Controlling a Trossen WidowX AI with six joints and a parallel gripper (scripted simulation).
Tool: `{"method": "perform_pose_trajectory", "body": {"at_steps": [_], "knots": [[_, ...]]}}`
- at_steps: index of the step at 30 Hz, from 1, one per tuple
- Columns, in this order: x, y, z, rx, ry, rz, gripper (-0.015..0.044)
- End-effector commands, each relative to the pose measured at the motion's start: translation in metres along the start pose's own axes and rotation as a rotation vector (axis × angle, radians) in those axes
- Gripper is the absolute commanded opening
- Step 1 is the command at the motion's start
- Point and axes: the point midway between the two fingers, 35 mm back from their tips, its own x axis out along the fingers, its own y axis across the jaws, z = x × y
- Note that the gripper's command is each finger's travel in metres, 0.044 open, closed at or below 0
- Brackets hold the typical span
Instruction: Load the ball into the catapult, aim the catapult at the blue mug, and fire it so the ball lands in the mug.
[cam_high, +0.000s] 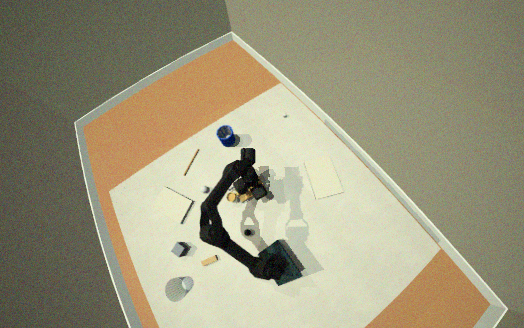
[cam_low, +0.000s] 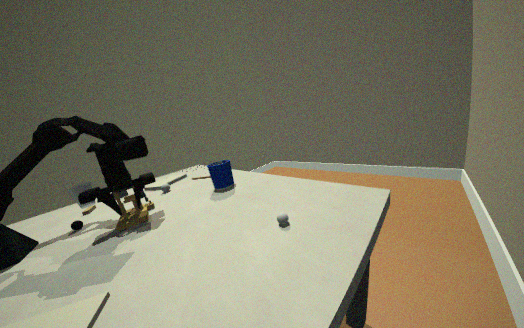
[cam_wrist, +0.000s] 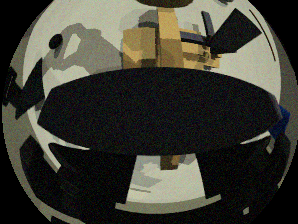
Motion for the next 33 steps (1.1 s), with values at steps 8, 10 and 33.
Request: {"method": "perform_pose_trajectory", "body": {"at_steps": [8, 10, 33], "knots": [[0.000, 0.000, 0.000, 0.000, 0.000, 0.000, 0.0053], [0.000, 0.000, 0.000, 0.000, 0.000, 0.000, 0.0105], [-0.089, -0.001, -0.004, 0.011, 0.006, -0.010, 0.0440]]}}
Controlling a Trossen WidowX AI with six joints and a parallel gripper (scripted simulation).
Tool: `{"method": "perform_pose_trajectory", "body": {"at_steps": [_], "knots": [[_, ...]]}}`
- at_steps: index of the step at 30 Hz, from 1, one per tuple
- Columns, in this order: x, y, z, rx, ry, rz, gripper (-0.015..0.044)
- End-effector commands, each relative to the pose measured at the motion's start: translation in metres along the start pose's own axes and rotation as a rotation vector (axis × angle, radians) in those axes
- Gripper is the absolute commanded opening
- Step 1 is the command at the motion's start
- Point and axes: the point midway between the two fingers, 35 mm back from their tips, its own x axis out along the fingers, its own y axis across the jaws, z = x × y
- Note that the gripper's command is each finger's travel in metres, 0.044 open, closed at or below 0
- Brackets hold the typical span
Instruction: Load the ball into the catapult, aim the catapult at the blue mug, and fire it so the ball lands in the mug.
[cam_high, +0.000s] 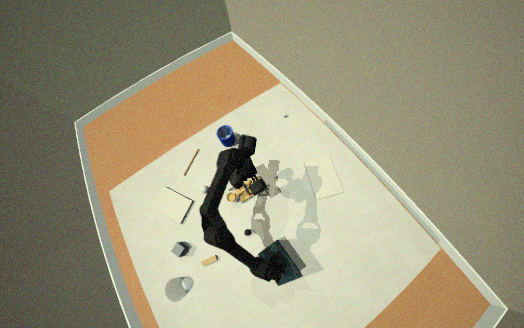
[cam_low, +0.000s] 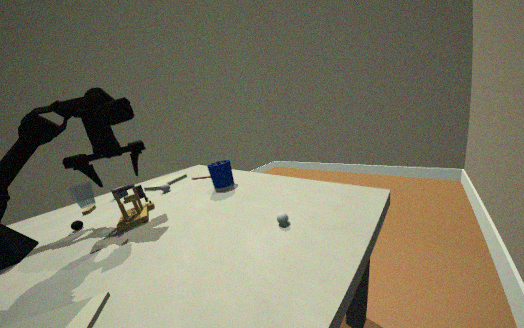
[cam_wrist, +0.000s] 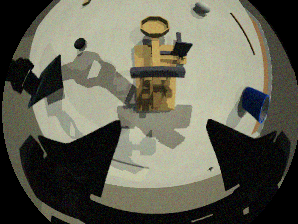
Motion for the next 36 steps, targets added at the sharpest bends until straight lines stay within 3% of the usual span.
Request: {"method": "perform_pose_trajectory", "body": {"at_steps": [1, 7, 36], "knots": [[0.0094, 0.0006, 0.0024, 0.002, -0.008, 0.020, 0.0440], [0.0093, 0.0006, 0.0024, 0.054, -0.008, 0.020, 0.0440], [0.0070, 0.0012, 0.0025, 1.060, 0.001, 0.025, 0.0440]]}}
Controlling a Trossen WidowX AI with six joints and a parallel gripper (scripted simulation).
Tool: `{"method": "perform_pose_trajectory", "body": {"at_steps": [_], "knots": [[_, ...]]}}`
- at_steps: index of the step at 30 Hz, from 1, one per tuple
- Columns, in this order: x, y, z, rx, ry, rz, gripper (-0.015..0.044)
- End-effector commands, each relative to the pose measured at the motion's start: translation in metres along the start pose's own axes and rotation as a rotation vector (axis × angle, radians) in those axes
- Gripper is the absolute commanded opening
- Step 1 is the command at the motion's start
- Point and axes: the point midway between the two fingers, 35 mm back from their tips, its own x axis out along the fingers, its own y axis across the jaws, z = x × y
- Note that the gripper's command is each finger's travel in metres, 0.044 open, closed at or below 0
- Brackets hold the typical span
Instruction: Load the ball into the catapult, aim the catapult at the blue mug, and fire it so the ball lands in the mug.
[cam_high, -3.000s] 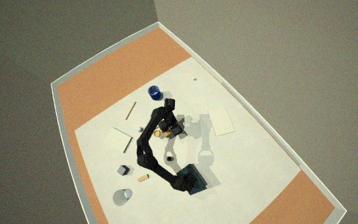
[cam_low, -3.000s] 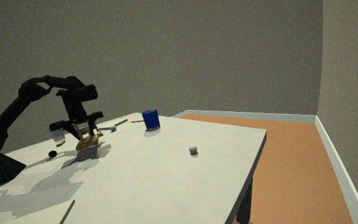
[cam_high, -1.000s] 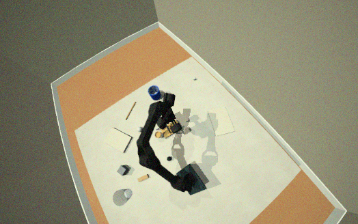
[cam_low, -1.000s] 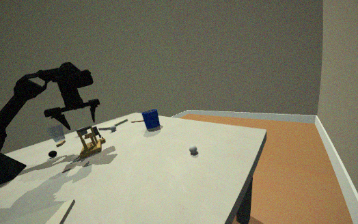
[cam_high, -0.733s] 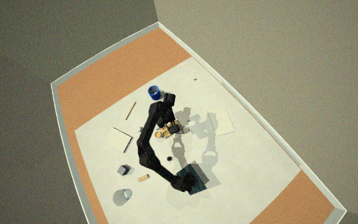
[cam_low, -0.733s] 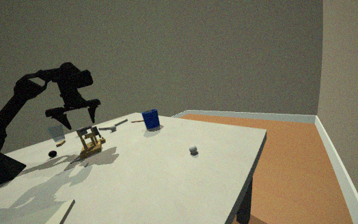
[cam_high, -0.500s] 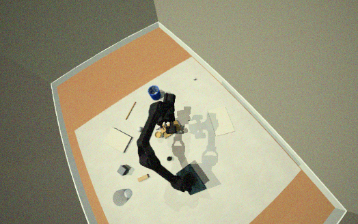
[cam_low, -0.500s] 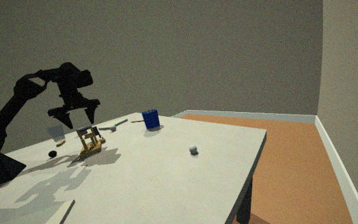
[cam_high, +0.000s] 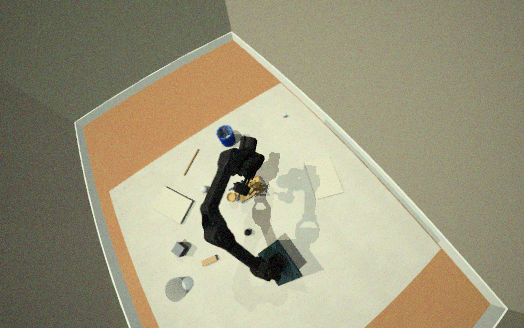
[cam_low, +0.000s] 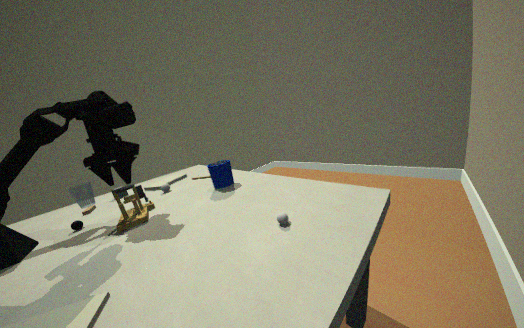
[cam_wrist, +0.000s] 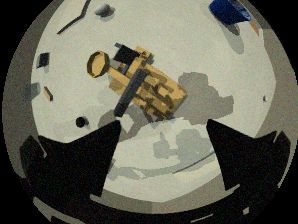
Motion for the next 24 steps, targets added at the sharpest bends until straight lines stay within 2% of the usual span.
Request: {"method": "perform_pose_trajectory", "body": {"at_steps": [1, 24], "knots": [[-0.0003, 0.0001, 0.0000, 0.136, -0.001, 0.002, 0.0440], [-0.0020, 0.0005, -0.0003, 0.935, 0.001, 0.004, 0.0440]]}}
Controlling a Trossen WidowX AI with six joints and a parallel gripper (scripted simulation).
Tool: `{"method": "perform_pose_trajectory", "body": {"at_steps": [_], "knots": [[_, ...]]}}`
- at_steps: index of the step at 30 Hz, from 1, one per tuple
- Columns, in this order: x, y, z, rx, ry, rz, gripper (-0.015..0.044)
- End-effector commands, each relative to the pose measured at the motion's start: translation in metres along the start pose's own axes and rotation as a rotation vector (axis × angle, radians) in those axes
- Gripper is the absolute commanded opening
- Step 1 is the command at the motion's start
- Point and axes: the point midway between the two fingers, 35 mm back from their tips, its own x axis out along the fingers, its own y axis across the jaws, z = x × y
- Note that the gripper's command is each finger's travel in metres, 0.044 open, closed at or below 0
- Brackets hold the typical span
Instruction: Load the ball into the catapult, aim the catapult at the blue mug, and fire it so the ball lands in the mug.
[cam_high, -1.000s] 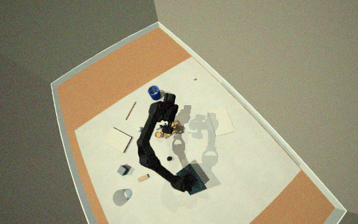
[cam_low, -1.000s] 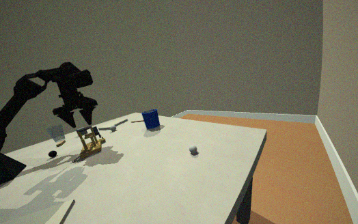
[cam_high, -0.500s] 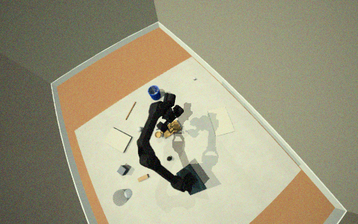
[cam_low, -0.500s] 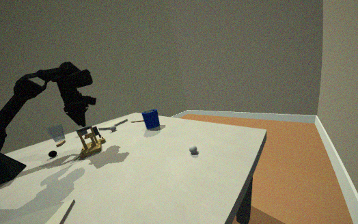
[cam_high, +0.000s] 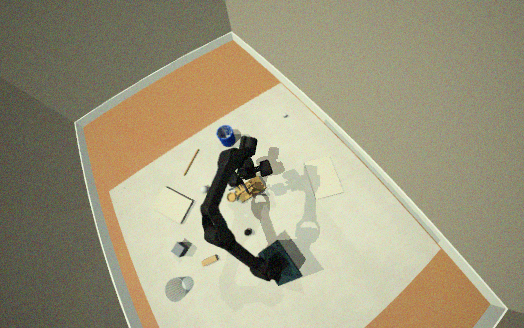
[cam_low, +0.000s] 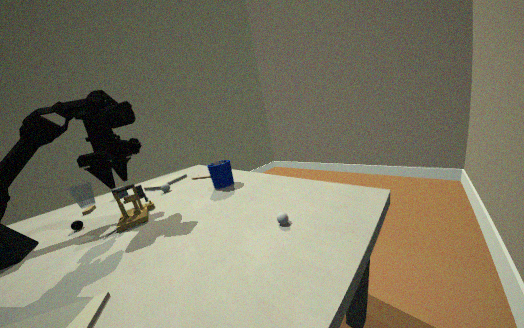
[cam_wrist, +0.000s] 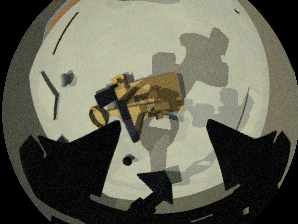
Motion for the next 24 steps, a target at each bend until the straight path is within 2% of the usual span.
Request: {"method": "perform_pose_trajectory", "body": {"at_steps": [1, 24], "knots": [[-0.0003, 0.0000, -0.0001, 0.136, 0.001, 0.001, 0.0440], [-0.0020, 0.0000, -0.0006, 0.934, 0.004, 0.002, 0.0440]]}}
